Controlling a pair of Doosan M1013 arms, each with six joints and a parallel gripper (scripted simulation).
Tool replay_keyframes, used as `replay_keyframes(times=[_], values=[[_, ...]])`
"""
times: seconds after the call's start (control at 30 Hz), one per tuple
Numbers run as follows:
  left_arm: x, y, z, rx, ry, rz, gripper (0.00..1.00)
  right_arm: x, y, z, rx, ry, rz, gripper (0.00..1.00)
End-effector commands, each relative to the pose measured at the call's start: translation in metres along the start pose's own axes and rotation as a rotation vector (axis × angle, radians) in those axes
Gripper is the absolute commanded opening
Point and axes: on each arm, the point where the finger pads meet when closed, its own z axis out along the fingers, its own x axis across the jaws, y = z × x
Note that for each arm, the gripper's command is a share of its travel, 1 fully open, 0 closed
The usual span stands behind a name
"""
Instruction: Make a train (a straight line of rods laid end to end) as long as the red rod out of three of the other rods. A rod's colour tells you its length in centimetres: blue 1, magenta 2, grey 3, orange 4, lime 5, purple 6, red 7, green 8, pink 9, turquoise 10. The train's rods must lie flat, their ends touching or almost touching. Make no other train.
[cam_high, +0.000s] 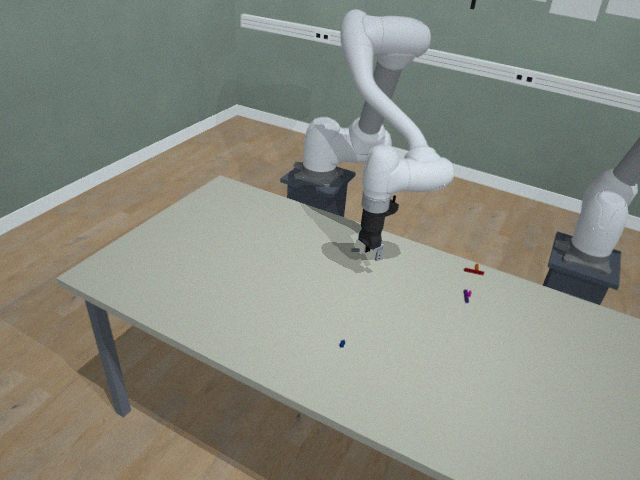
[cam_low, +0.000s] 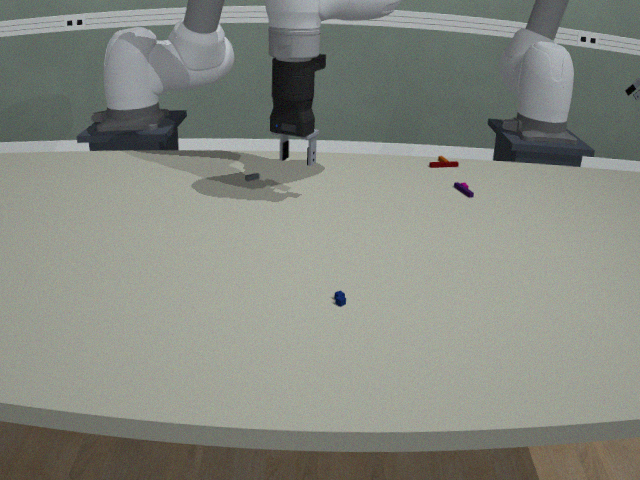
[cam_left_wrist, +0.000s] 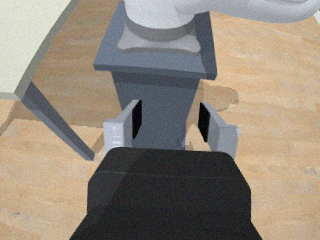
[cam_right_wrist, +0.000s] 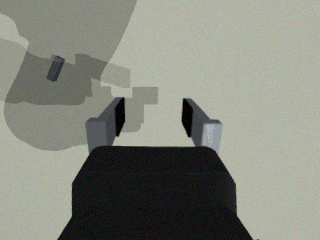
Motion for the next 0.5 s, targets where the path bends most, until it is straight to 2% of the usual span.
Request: replay_keyframes(times=[0.0,0.3,0.47], values=[[0.0,-0.004,0.002,0.006,-0.007,0.001,1.0,-0.026,-0.017,0.001,-0.002,0.013,-0.167,1.0],[0.0,-0.004,0.002,0.006,-0.007,0.001,1.0,-0.071,-0.043,0.007,-0.004,0.013,-0.413,1.0],[0.0,-0.004,0.002,0.006,-0.007,0.001,1.0,-0.078,-0.045,0.008,-0.004,0.013,-0.444,1.0]])
